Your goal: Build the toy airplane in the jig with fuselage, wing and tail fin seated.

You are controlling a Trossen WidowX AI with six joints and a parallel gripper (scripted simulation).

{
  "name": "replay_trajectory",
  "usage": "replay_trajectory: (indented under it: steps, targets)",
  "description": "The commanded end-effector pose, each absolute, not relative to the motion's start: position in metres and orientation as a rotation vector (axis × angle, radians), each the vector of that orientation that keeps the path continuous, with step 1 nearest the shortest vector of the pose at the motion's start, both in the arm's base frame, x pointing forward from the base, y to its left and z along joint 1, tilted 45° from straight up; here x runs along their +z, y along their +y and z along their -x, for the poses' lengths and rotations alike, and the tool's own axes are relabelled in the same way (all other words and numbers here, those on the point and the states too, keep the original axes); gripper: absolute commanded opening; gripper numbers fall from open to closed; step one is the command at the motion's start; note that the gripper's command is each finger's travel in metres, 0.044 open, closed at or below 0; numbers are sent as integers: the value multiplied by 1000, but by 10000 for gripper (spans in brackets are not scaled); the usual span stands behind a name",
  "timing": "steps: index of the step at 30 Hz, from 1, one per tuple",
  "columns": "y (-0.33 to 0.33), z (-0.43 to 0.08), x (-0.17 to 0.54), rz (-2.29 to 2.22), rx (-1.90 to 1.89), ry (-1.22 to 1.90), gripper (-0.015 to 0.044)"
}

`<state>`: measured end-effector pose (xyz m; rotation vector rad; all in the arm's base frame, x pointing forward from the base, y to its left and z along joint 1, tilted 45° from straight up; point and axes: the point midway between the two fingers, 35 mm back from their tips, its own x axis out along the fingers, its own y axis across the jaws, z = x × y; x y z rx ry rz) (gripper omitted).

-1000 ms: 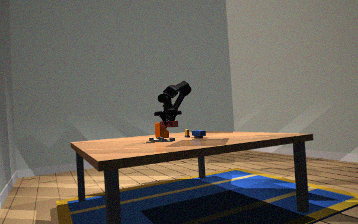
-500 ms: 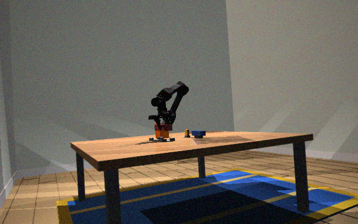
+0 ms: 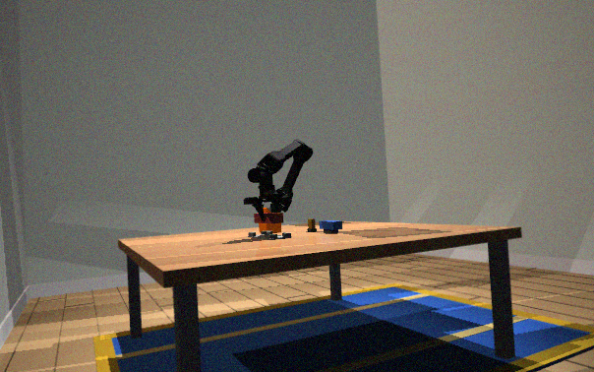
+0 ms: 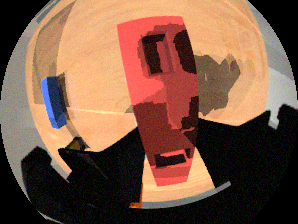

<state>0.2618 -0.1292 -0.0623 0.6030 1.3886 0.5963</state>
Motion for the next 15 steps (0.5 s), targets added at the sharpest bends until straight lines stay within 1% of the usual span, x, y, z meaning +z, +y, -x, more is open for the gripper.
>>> replay_trajectory:
  steps: [1, 15]
  targets:
    - [-131, -261, -63, -597, 595, 1389, 195]
    - [-132, -260, -64, -597, 594, 1389, 195]
